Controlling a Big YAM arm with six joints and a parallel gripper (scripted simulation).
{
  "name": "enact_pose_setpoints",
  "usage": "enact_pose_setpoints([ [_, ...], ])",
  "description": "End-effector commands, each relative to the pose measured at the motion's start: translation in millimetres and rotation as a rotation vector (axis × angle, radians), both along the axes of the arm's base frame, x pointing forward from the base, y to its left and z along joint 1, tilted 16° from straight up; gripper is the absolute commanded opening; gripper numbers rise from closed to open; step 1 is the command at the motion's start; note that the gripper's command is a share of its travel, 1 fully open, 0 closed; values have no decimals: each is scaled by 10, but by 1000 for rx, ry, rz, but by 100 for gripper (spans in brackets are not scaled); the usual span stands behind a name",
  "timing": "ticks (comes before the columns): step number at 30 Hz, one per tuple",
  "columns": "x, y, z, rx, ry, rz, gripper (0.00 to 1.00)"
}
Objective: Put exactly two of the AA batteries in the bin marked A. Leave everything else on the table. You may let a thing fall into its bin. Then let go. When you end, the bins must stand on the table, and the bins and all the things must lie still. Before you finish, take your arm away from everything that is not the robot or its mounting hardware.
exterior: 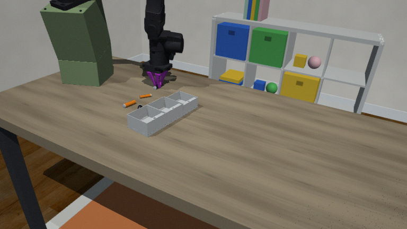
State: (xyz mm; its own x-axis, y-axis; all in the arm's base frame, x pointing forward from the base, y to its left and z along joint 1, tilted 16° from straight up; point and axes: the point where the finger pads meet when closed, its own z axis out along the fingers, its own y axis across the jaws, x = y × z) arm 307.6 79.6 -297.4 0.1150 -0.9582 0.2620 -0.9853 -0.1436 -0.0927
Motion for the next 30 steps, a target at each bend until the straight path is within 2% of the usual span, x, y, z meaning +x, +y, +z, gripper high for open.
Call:
enact_pose_setpoints([
  [1,14,17,25,6,-4,2,9],
  [21,14,19,27,6,-4,2,9],
  [24,-12,90,178,9,-4,6,9],
  [26,-12,90,178,9,-4,6,9],
  [30,-25,124,304,10,-6,6,9],
])
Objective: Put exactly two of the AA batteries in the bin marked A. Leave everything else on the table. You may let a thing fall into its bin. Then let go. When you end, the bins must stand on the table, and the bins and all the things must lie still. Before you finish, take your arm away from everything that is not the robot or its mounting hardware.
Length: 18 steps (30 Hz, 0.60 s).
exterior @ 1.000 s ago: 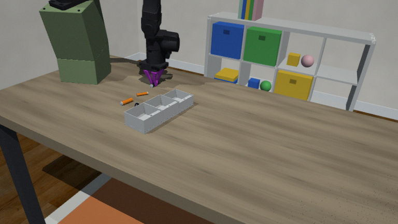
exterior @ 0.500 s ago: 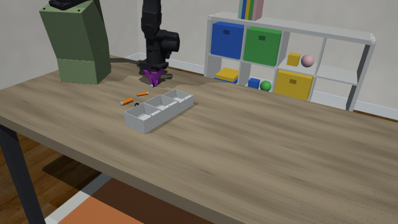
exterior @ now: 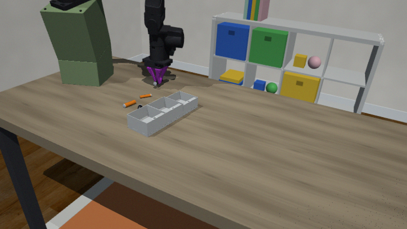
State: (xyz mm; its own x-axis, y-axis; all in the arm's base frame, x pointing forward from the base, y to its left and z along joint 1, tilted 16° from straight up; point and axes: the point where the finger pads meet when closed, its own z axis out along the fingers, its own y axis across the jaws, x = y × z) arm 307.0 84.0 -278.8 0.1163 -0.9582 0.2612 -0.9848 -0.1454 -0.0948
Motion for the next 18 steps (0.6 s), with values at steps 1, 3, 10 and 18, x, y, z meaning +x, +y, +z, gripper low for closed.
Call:
enact_pose_setpoints([
  [1,-21,89,150,9,-4,4,9],
  [3,-27,106,214,9,-5,4,9],
  [10,-50,167,436,10,-7,4,9],
  [18,-106,81,361,3,7,-12,9],
])
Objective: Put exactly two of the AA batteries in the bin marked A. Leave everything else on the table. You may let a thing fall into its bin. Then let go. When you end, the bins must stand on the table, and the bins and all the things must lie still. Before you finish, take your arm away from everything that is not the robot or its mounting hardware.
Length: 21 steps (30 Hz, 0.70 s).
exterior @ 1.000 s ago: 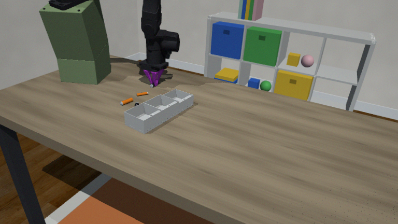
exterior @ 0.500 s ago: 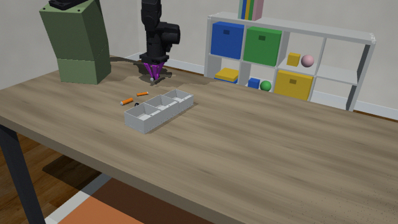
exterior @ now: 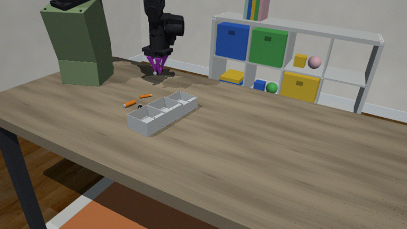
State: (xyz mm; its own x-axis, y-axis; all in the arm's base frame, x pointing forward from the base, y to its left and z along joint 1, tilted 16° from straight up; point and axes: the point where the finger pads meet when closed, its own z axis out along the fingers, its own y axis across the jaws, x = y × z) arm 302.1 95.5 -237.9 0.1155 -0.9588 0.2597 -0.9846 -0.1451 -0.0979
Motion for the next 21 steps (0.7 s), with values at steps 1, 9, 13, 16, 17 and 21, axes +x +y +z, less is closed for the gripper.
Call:
enact_pose_setpoints([
  [1,-59,-34,-48,1,11,-11,9],
  [9,4,15,5,5,-3,0,9],
  [13,-28,71,113,8,-4,4,9],
  [16,189,-26,146,11,-12,-3,9],
  [17,238,-55,155,10,-11,-3,9],
  [21,466,-155,222,12,-15,-3,9],
])
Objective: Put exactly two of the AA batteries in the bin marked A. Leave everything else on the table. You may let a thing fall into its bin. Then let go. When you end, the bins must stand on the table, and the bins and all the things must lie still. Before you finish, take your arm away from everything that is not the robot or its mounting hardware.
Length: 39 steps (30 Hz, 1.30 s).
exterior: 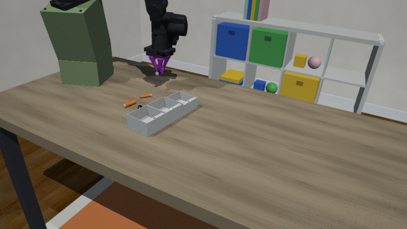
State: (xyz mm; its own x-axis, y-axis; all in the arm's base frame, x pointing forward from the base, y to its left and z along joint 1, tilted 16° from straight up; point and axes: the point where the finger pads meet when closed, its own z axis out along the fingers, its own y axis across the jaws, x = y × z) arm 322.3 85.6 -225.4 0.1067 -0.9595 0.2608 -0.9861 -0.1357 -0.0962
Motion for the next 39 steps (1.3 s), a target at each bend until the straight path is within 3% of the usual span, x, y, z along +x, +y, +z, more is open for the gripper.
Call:
enact_pose_setpoints([
  [1,310,-85,102,12,-15,7,9],
  [6,584,-218,173,11,-16,7,9],
  [9,552,-269,93,4,9,7,9],
  [14,901,-366,264,10,-20,7,9],
  [18,1076,-482,266,31,-54,-176,9],
  [30,1555,-736,339,25,-38,-154,9],
  [33,1563,-741,340,25,-38,-154,9],
  [34,1410,-704,292,21,-18,-143,9],
  [39,1394,-616,284,24,-29,-141,9],
])
